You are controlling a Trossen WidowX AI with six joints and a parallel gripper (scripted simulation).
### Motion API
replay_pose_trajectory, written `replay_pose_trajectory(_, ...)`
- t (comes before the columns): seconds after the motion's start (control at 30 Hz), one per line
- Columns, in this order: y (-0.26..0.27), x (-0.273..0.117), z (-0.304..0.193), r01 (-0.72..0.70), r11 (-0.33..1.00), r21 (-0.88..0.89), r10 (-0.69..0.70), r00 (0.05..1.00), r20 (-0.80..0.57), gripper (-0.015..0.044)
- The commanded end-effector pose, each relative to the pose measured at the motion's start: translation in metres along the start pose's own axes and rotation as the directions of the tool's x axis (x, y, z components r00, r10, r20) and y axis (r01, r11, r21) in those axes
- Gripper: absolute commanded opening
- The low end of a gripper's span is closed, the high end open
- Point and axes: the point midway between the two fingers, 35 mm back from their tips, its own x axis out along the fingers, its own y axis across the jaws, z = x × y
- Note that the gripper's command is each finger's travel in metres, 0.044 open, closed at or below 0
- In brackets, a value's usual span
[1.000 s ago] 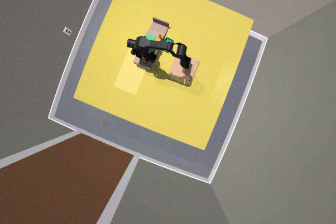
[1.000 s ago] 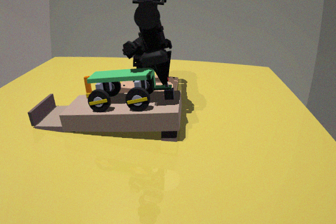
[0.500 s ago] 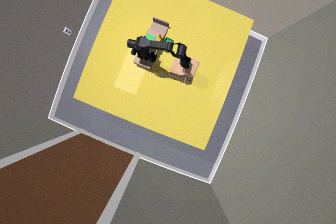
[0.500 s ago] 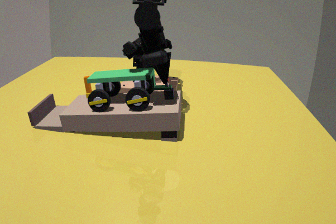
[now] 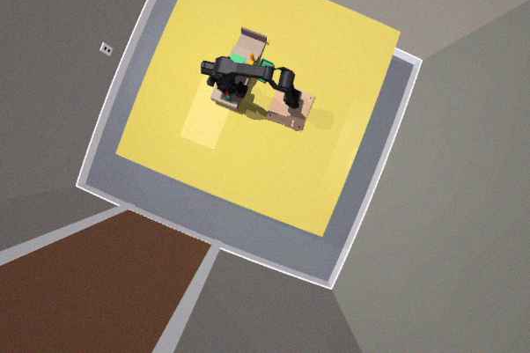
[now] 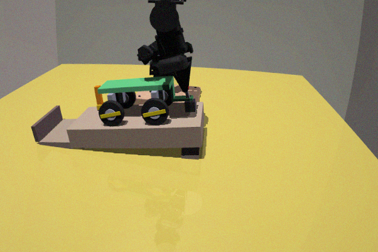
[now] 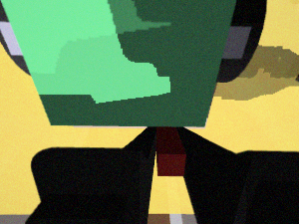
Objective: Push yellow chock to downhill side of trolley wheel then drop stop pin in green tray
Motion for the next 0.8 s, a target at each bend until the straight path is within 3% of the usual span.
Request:
replay_pose_trajectory(0.0, 0.0, -0.005, -0.001, -0.006, 1.0, -0.005, 0.006, 1.0, -0.002, 0.0)
replay_pose_trajectory(0.77, 0.0, -0.018, -0.002, -0.006, 1.0, -0.005, 0.006, 1.0, -0.001, 0.0)
